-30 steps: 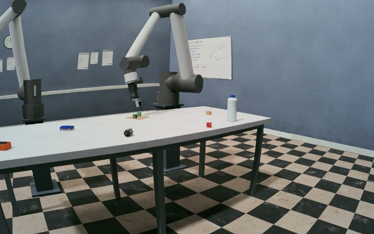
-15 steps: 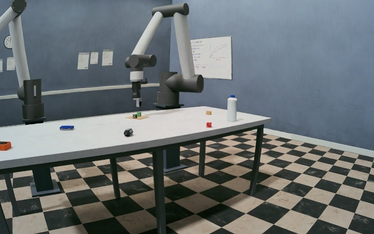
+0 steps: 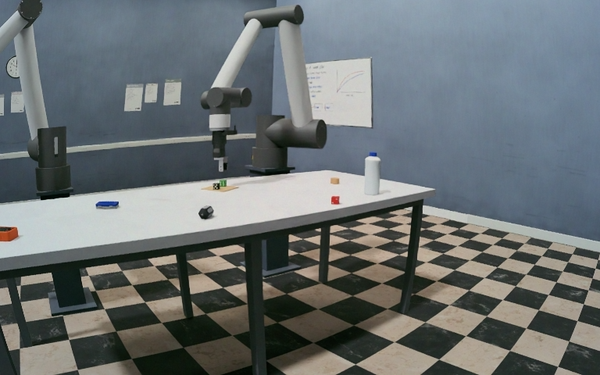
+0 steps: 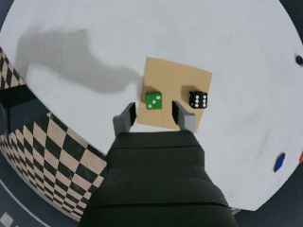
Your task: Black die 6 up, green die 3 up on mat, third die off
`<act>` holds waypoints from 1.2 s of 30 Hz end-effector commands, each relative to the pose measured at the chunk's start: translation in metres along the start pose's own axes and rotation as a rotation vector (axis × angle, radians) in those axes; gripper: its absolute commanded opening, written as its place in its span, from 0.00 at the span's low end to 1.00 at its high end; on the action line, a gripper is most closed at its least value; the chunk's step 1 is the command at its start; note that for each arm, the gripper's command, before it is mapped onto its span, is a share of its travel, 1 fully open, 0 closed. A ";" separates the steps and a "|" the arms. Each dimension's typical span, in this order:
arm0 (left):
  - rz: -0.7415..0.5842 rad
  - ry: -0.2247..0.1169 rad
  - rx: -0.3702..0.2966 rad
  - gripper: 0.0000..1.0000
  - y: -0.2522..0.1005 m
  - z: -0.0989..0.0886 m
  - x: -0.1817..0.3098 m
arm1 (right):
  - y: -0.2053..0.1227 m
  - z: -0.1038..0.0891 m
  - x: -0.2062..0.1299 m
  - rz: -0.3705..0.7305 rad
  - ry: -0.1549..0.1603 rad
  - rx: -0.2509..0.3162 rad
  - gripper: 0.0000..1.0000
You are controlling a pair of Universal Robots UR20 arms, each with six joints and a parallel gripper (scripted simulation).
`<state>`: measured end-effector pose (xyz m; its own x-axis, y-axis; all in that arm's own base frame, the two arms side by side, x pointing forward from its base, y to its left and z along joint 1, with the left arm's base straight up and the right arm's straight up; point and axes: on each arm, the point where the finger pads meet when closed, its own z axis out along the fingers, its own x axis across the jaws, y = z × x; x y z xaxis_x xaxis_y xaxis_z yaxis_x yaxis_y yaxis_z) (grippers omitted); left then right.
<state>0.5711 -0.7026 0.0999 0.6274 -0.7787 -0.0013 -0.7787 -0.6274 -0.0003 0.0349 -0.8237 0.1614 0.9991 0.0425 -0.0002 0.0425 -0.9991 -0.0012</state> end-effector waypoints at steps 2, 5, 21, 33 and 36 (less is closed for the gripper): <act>0.000 0.001 0.000 1.00 0.000 -0.004 0.001 | 0.000 -0.001 0.000 0.000 0.000 -0.001 1.00; 0.000 0.001 0.000 1.00 0.000 -0.012 0.001 | 0.000 -0.001 0.000 0.000 0.000 -0.001 1.00; 0.000 0.001 0.000 1.00 0.000 -0.087 0.001 | 0.000 -0.001 0.000 0.000 0.000 -0.001 1.00; 0.000 0.001 0.000 1.00 0.000 -0.100 0.000 | 0.000 -0.001 0.000 0.000 0.000 -0.001 1.00; 0.000 0.001 0.000 1.00 0.000 -0.100 0.000 | 0.000 -0.001 0.000 0.000 0.000 -0.001 1.00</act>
<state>0.5713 -0.7025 0.1983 0.6274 -0.7787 -0.0013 -0.7787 -0.6274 -0.0002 0.0349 -0.8237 0.1614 0.9991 0.0425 -0.0002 0.0425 -0.9991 -0.0012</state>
